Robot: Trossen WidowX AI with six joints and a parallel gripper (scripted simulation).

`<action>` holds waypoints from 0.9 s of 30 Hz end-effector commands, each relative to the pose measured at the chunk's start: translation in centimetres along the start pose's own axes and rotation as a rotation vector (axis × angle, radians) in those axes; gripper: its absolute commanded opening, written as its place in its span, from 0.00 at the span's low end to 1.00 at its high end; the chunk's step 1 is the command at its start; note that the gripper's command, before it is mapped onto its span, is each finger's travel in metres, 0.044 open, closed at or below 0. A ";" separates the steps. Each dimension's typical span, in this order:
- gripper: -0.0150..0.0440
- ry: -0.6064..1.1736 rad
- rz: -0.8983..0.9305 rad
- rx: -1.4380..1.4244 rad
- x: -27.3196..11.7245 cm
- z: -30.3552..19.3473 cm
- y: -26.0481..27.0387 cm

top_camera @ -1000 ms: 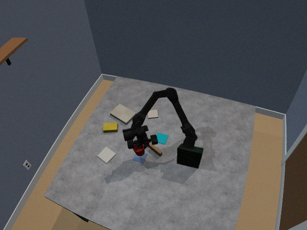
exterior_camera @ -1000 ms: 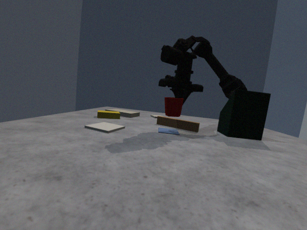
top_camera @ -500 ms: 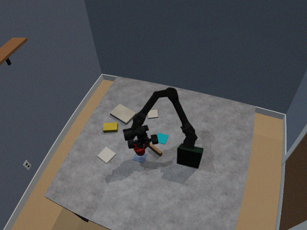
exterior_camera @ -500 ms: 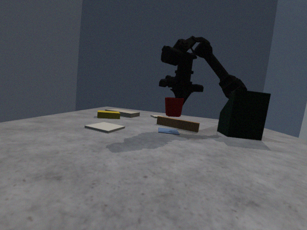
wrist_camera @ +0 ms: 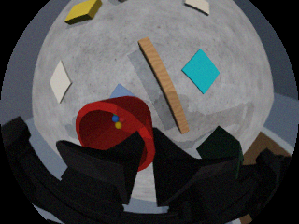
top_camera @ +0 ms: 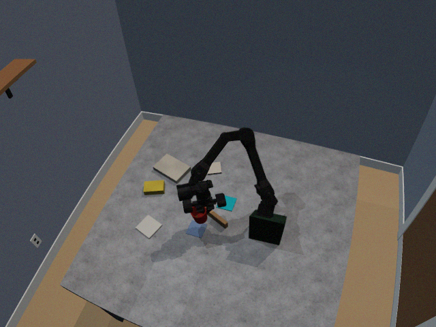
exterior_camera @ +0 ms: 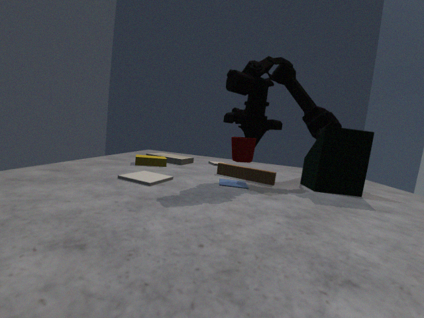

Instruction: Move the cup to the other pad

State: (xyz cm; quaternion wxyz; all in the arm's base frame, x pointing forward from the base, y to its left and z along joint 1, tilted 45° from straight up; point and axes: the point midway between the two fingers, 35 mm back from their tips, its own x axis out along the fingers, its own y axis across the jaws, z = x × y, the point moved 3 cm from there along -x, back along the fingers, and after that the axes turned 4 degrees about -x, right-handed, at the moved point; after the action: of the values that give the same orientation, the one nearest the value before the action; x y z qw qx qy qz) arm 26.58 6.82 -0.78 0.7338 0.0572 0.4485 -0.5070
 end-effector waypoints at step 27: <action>0.25 -0.003 -0.001 0.000 -0.2 3.2 -4.6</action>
State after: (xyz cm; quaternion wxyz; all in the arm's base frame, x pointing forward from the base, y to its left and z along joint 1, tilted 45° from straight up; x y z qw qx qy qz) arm 25.11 3.61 2.48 0.7346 0.0589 0.4473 -0.5068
